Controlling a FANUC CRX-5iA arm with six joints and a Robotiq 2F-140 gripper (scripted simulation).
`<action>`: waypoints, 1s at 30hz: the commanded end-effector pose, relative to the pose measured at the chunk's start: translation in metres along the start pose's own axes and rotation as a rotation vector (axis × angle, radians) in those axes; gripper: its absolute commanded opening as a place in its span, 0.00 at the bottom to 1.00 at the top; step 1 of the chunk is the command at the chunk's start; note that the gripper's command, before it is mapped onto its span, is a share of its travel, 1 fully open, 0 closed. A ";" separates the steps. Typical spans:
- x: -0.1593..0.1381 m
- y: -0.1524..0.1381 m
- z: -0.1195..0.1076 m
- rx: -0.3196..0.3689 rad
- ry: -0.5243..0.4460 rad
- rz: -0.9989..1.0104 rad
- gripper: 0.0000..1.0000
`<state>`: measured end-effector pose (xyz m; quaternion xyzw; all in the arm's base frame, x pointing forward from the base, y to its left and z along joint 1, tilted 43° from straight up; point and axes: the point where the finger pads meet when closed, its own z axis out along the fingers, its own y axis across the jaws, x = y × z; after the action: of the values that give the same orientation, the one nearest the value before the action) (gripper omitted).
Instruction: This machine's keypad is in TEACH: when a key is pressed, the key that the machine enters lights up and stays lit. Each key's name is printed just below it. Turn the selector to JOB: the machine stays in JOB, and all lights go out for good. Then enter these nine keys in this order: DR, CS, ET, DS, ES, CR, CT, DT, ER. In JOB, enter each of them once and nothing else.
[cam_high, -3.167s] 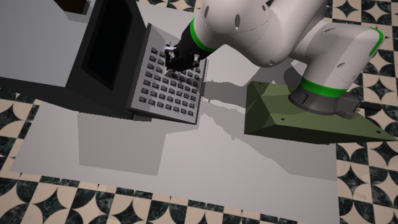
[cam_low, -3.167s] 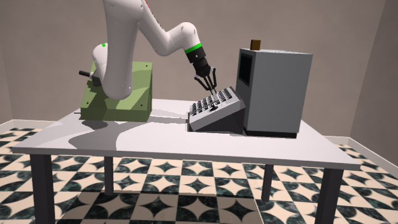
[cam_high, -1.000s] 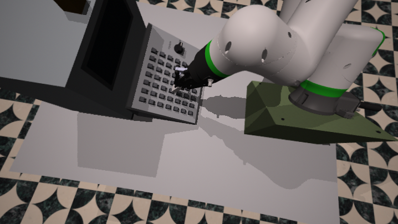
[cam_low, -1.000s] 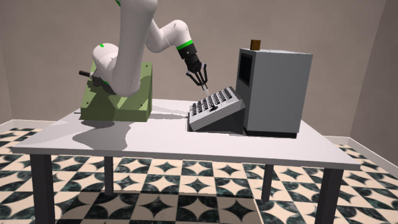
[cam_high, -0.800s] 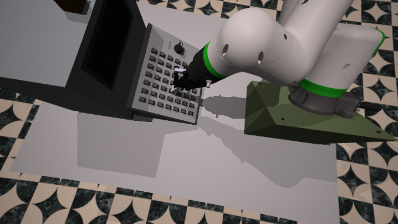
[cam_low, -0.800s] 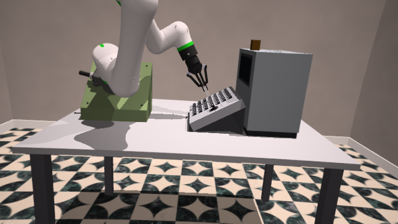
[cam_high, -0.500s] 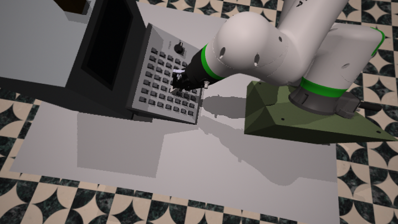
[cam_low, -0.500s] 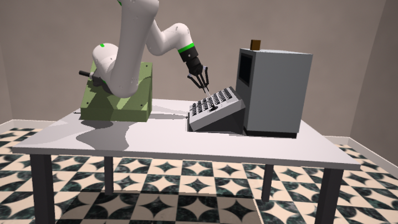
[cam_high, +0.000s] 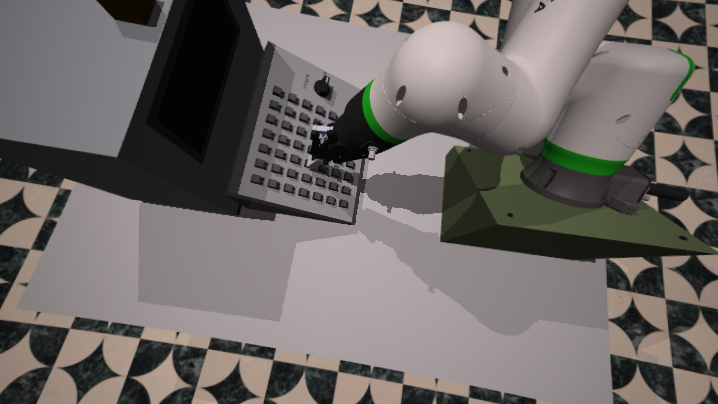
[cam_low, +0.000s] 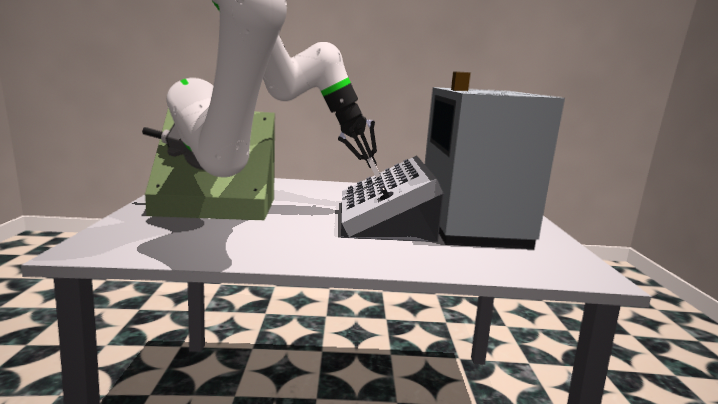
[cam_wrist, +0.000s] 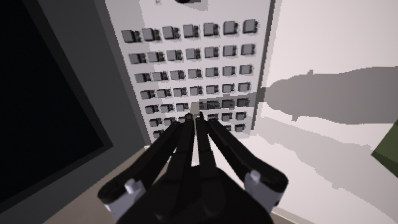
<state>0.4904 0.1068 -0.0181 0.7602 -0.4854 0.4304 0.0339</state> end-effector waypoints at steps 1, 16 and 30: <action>0.000 0.000 0.000 0.000 0.000 0.000 0.00; 0.000 0.000 0.002 0.000 0.000 0.000 0.00; 0.000 0.000 0.009 0.000 0.000 0.000 0.00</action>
<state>0.4956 0.1027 -0.0234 0.7602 -0.4854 0.4304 0.0340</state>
